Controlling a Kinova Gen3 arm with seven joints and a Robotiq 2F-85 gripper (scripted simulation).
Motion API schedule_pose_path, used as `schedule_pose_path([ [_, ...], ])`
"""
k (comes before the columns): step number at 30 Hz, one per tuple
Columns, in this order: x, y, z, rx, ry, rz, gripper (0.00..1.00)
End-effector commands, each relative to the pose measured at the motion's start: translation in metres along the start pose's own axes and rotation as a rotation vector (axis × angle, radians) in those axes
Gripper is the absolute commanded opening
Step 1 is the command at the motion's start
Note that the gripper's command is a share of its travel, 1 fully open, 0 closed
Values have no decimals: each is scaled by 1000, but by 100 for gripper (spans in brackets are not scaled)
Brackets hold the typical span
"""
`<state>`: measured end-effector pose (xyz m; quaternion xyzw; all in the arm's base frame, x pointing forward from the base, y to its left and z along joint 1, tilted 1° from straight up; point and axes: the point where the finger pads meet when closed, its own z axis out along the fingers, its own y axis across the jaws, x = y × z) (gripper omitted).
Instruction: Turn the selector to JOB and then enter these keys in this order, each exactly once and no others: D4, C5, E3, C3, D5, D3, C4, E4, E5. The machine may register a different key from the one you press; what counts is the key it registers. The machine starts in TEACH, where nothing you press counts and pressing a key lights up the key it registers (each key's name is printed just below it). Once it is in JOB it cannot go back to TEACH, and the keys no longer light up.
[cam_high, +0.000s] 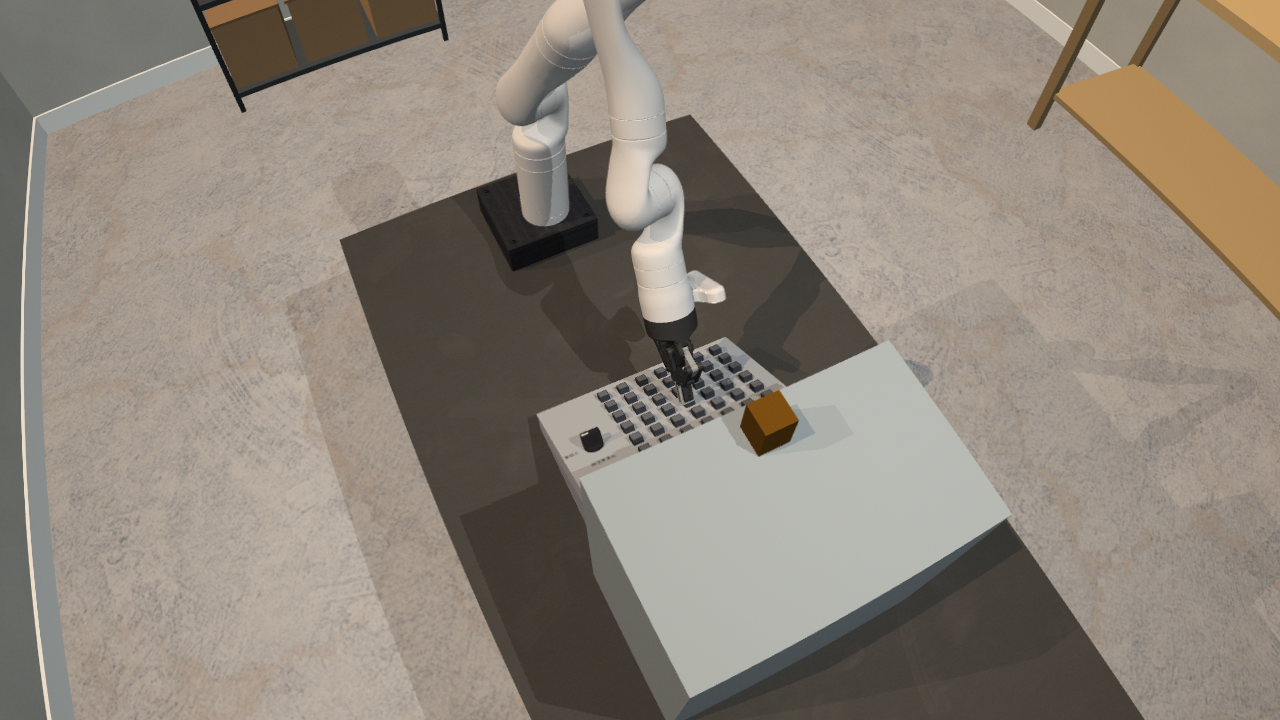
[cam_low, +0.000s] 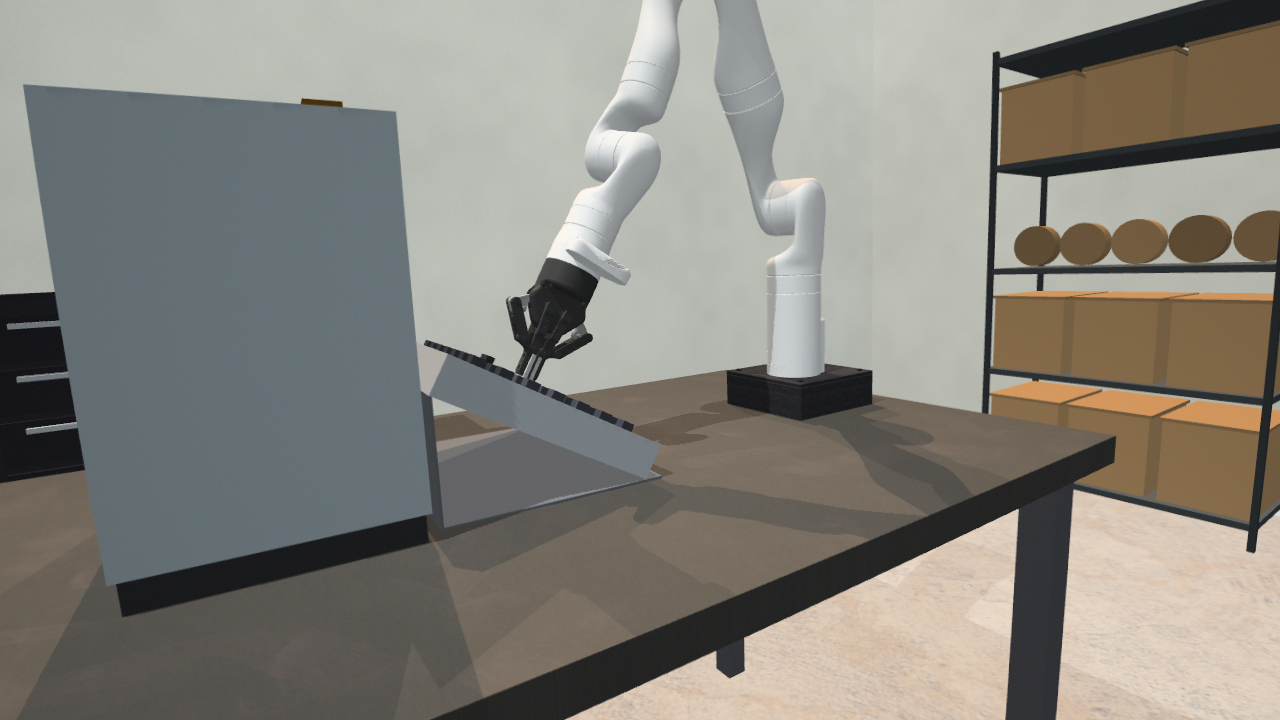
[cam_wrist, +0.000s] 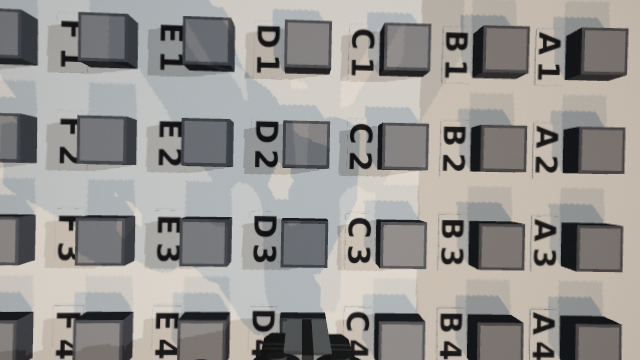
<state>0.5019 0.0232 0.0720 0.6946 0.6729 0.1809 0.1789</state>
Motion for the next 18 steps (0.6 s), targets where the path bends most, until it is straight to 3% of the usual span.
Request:
schedule_pose_path([
  [1, 1, 3, 1, -6, 3, -6, 10],
  [18, 1, 3, -11, -5, 3, -6, 10],
])
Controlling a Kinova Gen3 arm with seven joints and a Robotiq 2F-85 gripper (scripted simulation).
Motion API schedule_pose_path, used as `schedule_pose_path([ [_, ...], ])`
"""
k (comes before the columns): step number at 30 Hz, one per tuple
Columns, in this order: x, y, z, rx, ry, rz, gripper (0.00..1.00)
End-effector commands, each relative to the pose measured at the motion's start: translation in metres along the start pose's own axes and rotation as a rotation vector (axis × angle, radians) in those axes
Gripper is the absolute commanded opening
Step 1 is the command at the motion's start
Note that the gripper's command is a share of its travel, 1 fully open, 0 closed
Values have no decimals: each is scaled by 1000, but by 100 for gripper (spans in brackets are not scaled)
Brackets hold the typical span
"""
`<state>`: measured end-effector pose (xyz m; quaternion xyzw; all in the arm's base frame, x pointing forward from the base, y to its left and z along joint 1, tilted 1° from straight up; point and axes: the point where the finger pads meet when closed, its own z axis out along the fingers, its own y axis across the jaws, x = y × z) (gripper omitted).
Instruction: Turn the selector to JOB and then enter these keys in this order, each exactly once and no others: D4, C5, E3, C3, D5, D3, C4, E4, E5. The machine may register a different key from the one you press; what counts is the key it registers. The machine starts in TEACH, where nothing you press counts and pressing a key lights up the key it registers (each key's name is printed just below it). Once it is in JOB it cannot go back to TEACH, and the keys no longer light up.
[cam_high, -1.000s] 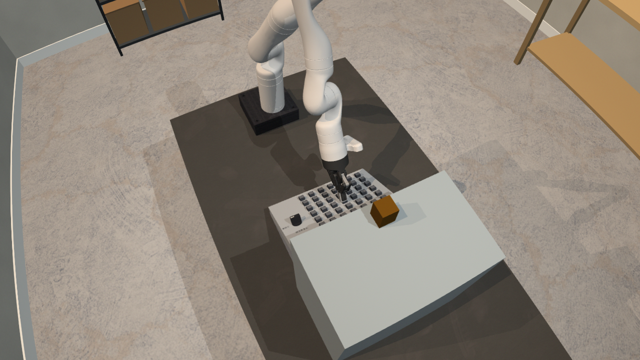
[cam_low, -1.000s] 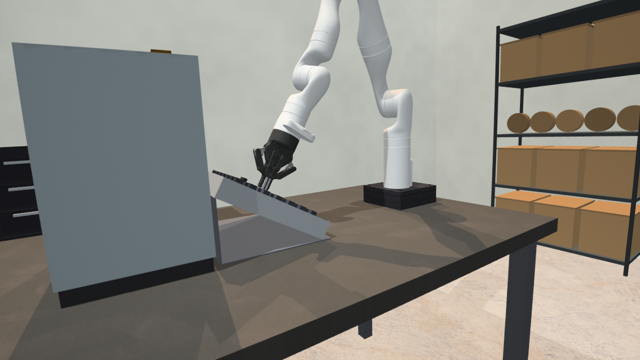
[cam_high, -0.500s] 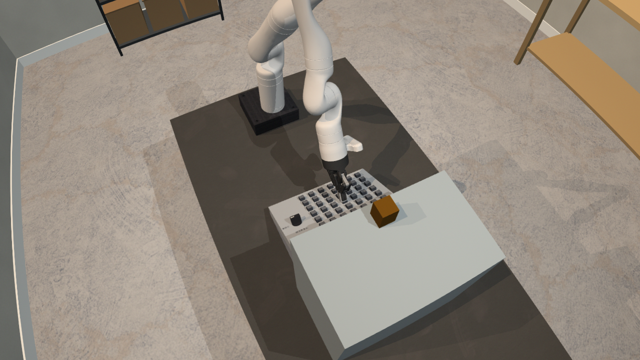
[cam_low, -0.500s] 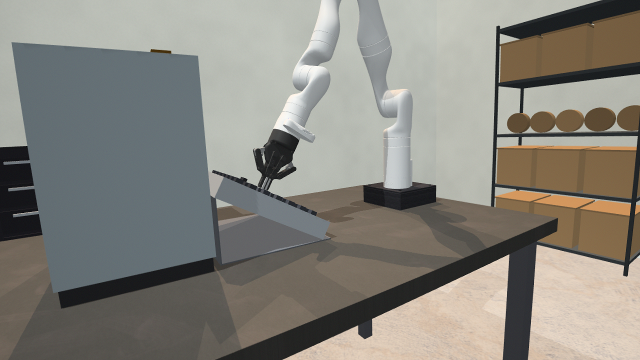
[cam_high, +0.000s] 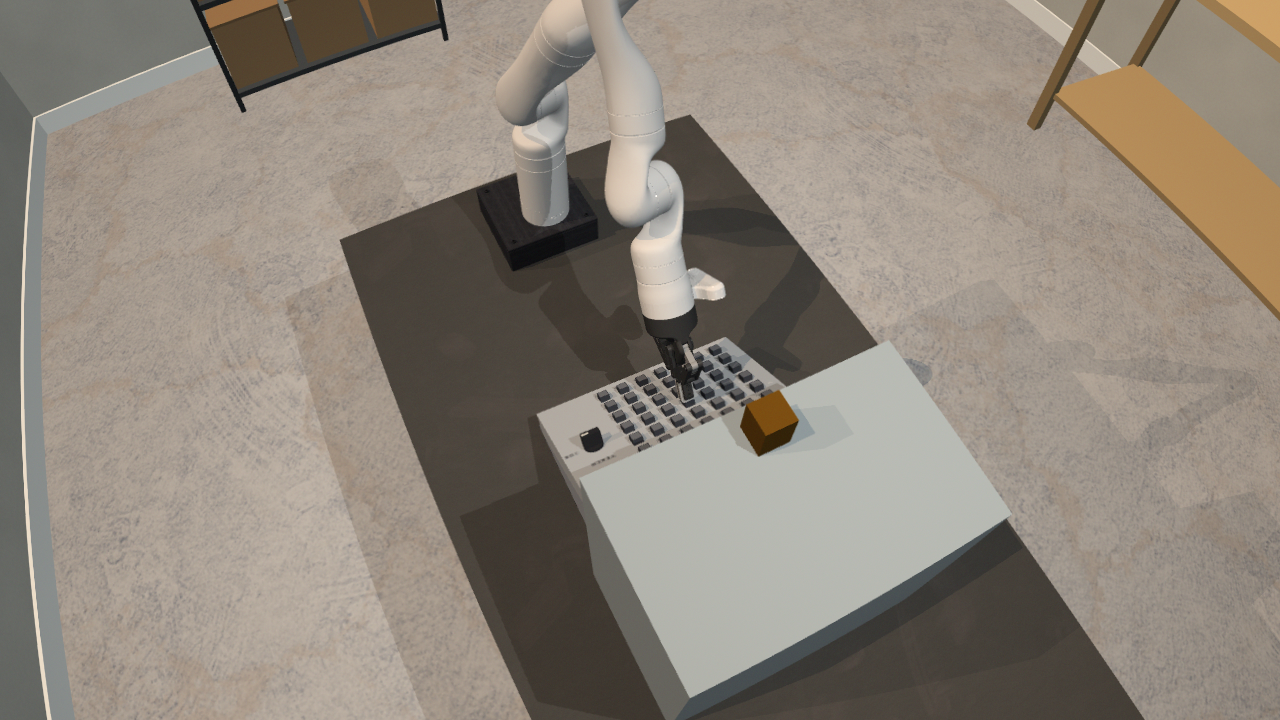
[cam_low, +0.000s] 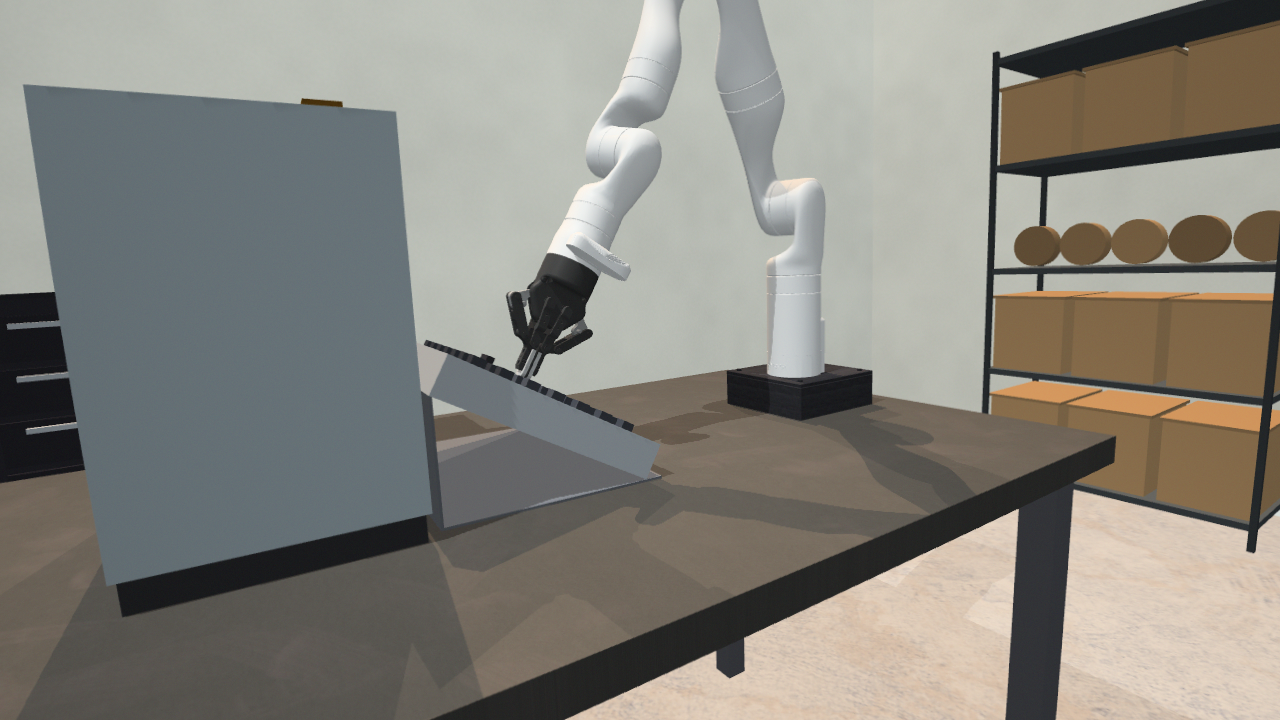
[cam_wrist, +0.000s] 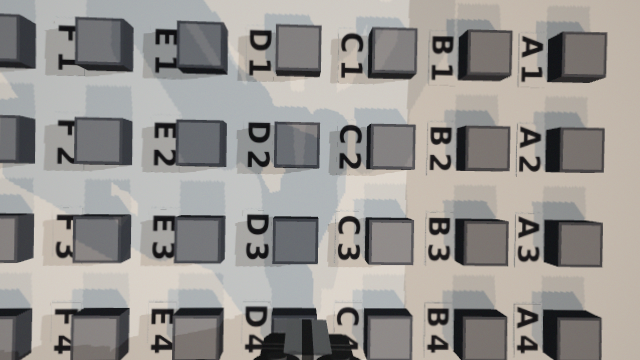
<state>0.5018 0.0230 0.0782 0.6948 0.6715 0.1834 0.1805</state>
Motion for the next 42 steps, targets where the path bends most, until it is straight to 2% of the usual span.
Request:
schedule_pose_path([
  [1, 1, 0, -8, 1, 3, -8, 10],
  [16, 1, 0, -26, 1, 2, -9, 10],
  [29, 3, -3, -27, 1, 3, -9, 10],
  [35, 24, -28, -28, 5, 3, -13, 10],
  [38, 30, -29, -28, 0, 4, -8, 10],
  [42, 51, -55, -28, 4, 5, -12, 10],
])
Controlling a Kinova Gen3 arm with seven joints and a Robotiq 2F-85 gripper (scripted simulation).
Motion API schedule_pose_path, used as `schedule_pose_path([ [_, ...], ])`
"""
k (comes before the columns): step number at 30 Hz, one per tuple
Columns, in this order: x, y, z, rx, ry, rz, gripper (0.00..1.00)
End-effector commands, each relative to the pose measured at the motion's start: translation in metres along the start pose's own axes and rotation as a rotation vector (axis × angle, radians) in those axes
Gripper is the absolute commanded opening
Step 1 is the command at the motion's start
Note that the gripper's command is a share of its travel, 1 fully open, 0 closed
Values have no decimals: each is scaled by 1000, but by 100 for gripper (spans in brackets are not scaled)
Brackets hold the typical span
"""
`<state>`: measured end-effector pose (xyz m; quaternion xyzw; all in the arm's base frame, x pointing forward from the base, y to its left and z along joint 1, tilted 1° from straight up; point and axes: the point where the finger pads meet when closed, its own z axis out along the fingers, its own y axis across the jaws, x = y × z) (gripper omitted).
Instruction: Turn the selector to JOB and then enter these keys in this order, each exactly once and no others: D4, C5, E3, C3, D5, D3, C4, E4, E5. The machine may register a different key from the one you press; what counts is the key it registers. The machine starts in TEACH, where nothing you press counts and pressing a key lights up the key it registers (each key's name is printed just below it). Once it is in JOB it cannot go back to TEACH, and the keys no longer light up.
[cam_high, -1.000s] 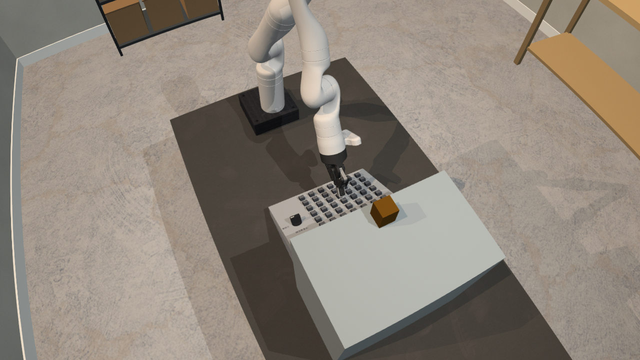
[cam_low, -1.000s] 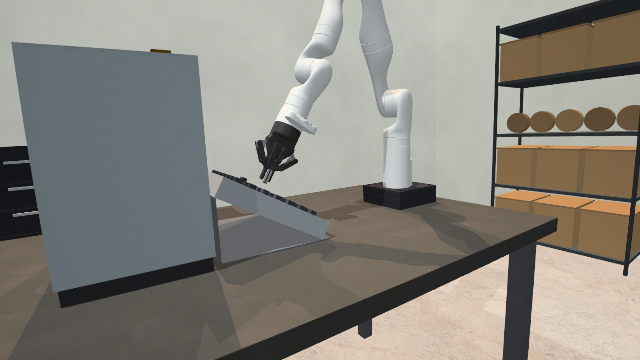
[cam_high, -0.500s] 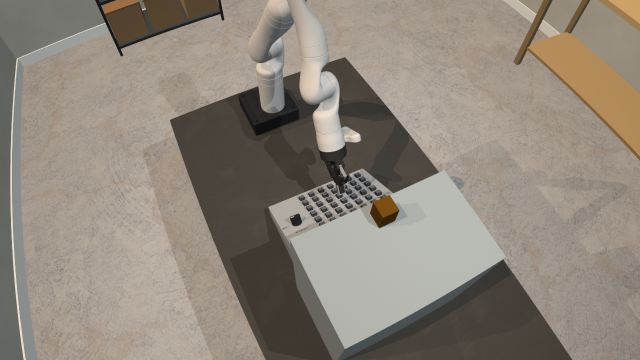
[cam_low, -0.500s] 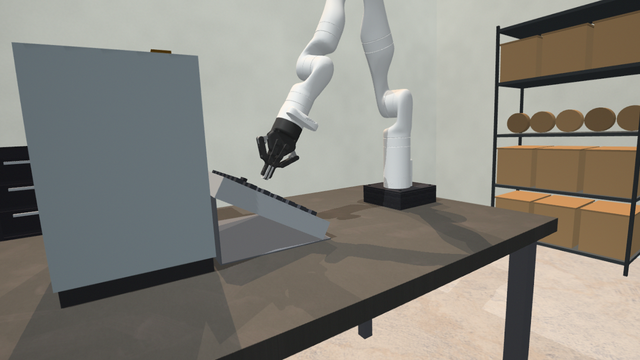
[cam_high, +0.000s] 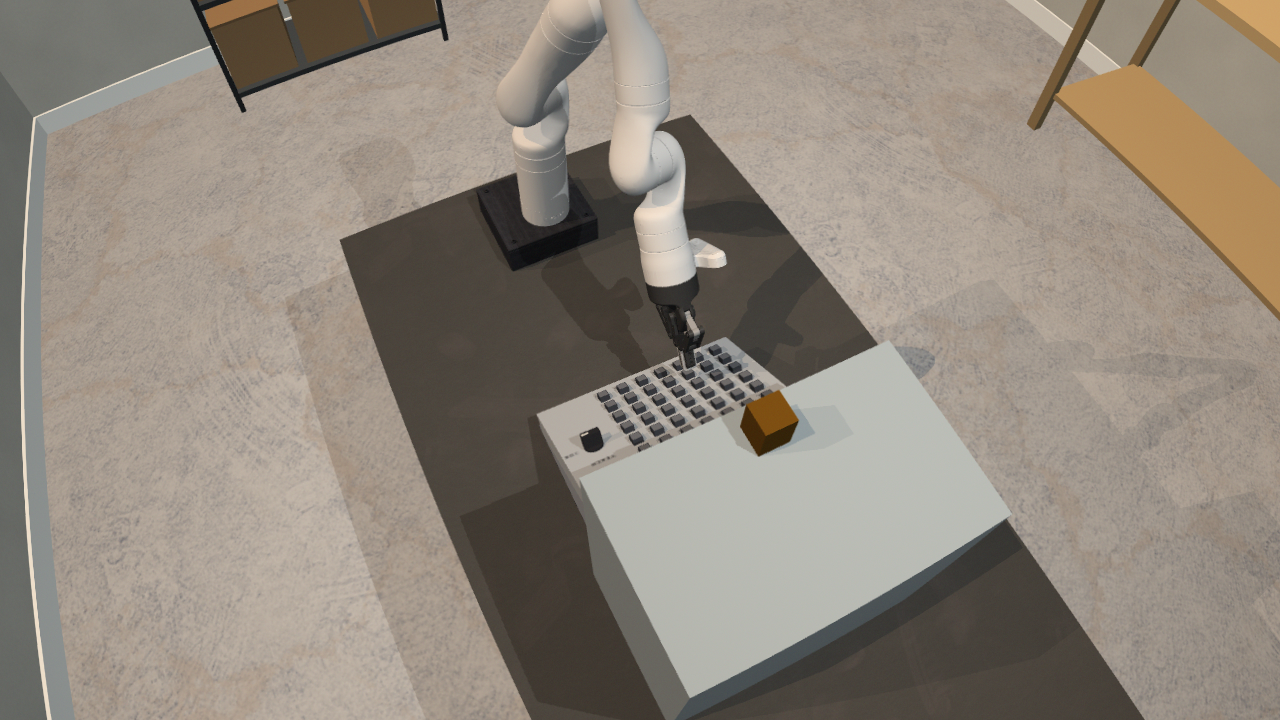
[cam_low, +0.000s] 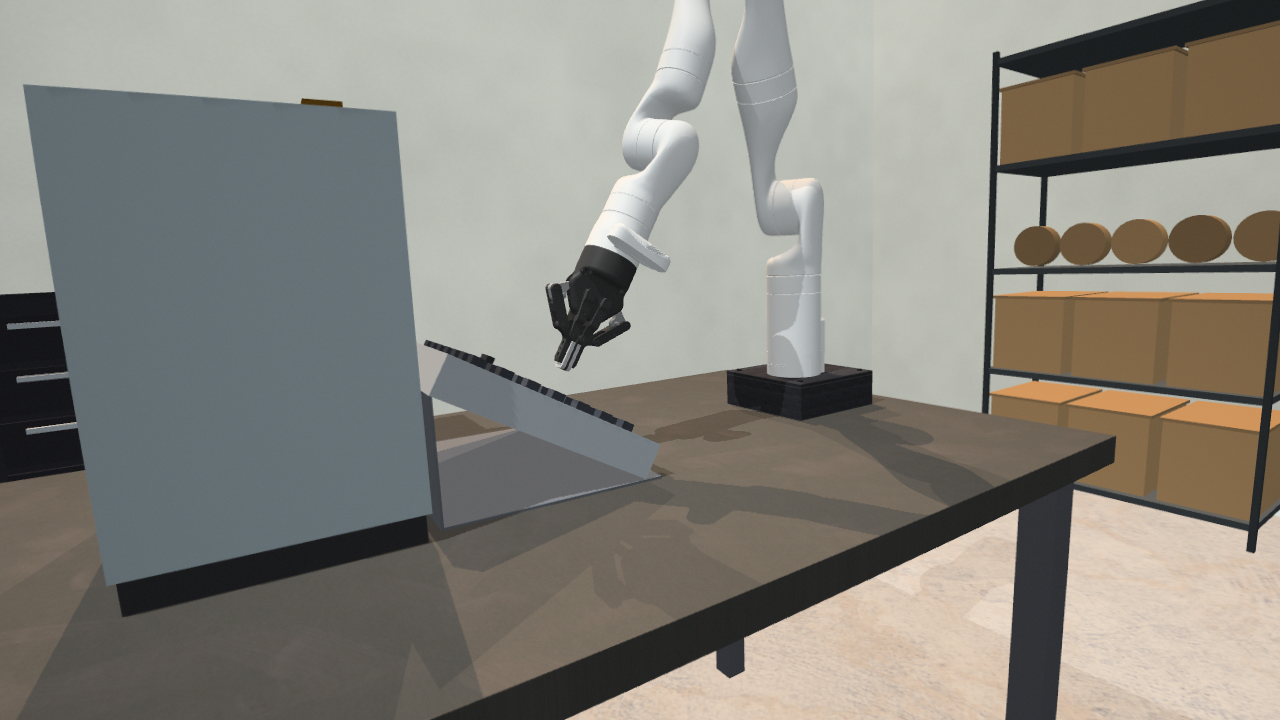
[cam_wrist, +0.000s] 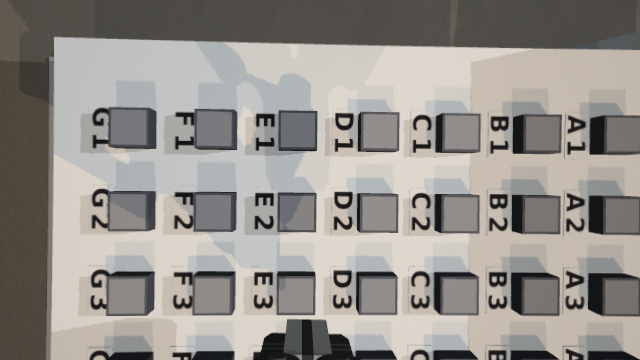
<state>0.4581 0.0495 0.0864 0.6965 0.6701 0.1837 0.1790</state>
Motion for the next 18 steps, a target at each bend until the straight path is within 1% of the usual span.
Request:
schedule_pose_path([
  [1, 30, -25, 1, 2, 3, -17, 10],
  [4, 41, -31, 1, -3, 4, -12, 10],
  [6, 43, -34, 1, -3, 4, -12, 10],
  [13, 44, -34, 1, -3, 4, -12, 10],
  [18, 44, -34, 5, -3, 5, -12, 10],
])
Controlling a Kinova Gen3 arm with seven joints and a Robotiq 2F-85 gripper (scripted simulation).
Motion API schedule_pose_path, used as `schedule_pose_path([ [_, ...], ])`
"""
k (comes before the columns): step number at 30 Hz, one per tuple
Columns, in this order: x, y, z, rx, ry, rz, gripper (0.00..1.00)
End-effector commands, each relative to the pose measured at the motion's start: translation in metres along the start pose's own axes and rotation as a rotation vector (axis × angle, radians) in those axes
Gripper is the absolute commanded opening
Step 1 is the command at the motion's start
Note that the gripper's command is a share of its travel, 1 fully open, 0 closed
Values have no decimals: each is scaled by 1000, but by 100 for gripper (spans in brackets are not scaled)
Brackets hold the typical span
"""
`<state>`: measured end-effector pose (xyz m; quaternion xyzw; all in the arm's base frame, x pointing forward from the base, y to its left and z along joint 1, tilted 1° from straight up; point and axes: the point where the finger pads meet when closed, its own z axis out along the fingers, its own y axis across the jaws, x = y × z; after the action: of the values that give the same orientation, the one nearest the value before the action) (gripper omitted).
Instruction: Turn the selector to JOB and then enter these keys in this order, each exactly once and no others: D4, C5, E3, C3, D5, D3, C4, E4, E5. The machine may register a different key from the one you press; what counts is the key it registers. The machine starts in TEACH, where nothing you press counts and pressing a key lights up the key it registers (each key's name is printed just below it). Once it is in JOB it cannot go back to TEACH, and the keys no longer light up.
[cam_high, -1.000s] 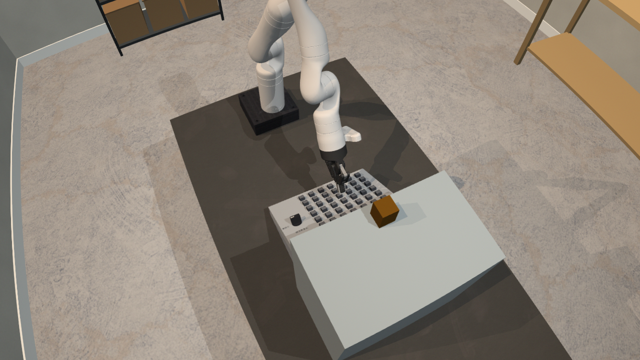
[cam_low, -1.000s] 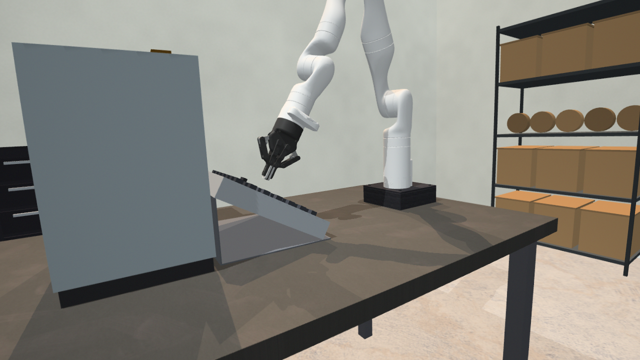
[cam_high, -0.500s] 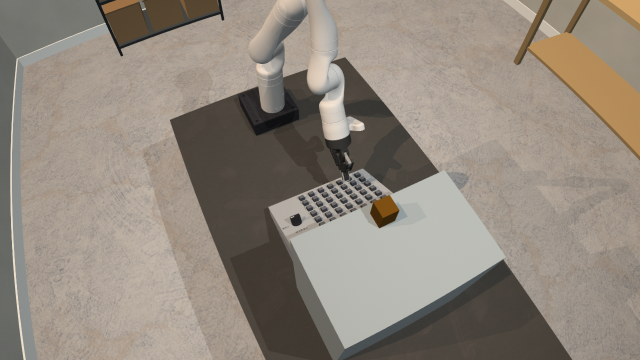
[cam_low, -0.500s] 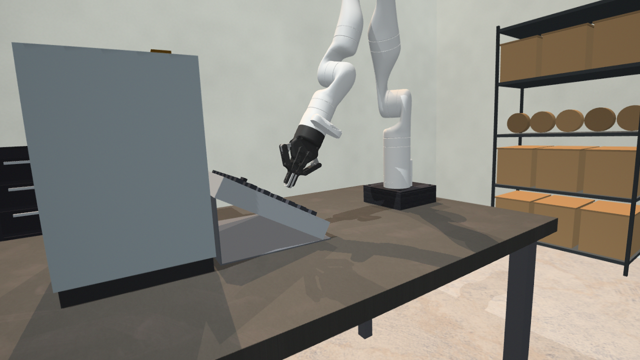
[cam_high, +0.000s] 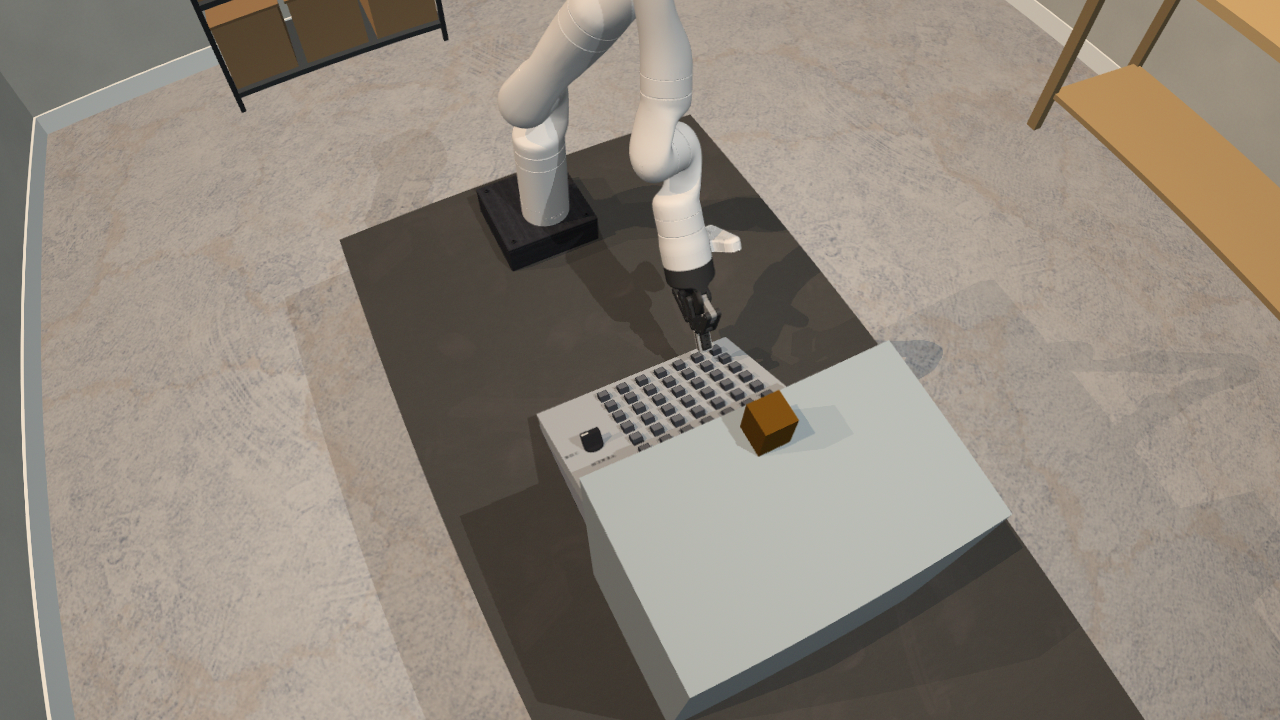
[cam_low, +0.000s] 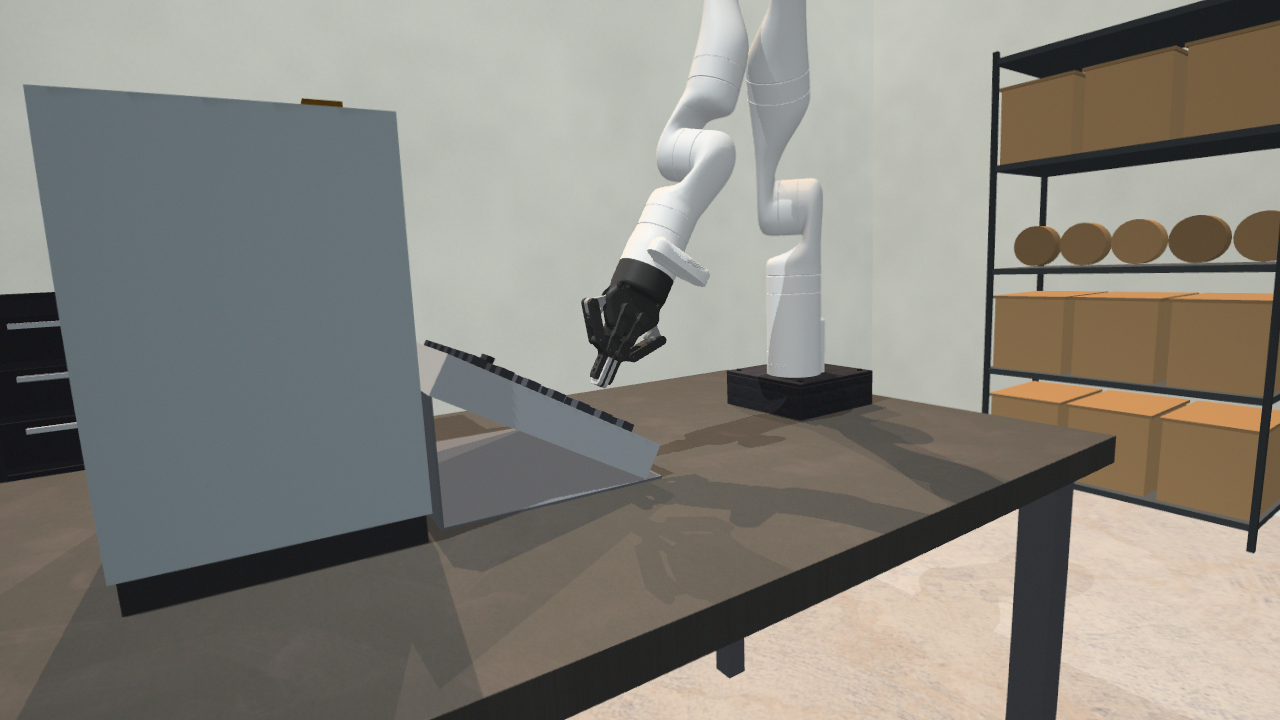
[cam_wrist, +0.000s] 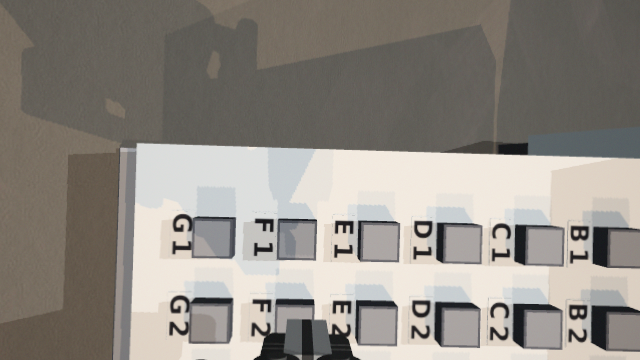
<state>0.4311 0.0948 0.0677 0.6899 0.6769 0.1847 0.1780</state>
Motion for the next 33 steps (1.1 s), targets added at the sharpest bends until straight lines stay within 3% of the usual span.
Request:
schedule_pose_path([
  [1, 0, 0, 4, -3, -3, 6, 10],
  [14, 0, 0, 19, -3, -3, 6, 10],
  [33, 0, 0, 20, -3, -3, 6, 10],
])
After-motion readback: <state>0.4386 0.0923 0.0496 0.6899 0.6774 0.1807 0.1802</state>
